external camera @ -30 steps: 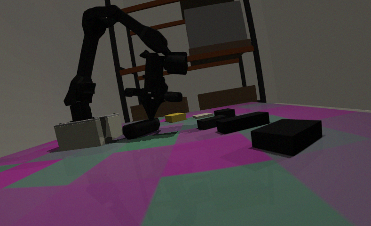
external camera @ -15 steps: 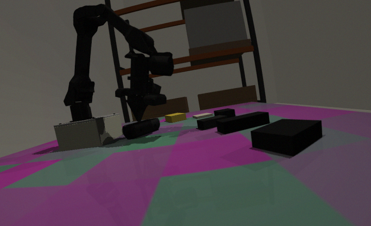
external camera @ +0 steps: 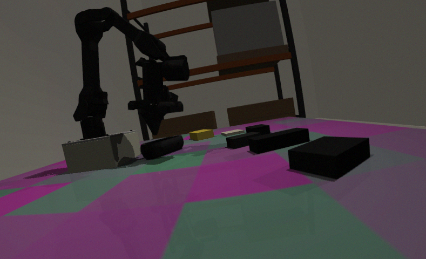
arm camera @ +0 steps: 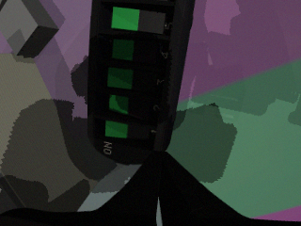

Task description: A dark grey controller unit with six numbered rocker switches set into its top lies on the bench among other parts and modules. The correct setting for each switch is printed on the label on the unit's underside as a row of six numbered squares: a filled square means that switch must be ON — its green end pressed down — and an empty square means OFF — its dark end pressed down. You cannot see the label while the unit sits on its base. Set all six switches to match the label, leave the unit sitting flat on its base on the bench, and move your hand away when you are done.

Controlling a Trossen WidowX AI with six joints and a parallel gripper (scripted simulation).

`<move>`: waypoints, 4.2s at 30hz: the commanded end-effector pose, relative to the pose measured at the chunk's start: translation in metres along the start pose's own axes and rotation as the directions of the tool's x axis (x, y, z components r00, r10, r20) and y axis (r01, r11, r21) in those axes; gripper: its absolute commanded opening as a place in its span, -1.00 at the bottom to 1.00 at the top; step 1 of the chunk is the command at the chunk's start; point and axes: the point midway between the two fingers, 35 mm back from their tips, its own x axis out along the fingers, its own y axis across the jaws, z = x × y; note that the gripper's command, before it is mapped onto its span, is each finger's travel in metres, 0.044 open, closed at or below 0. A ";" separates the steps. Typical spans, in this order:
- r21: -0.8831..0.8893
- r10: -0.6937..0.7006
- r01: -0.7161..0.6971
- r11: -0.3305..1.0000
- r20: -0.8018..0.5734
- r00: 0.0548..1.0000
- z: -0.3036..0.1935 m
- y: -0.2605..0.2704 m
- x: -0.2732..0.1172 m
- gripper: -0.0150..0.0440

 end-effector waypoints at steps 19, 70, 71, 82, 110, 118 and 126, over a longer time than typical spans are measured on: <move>0.013 -0.202 0.202 0.979 0.017 0.979 -0.003 0.047 0.007 -0.49; 0.012 -0.203 0.203 0.979 0.014 0.979 0.019 0.029 -0.005 -0.49; 0.012 -0.203 0.203 0.979 0.014 0.979 0.019 0.029 -0.004 -0.49; 0.012 -0.203 0.203 0.979 0.014 0.979 0.019 0.025 0.012 -0.49; 0.010 -0.202 0.202 0.979 0.015 0.979 0.019 0.021 0.034 -0.49; 0.012 -0.203 0.203 0.979 0.014 0.979 0.018 0.030 -0.008 -0.49; 0.017 -0.201 0.201 0.979 0.015 0.979 0.036 0.051 -0.003 -0.49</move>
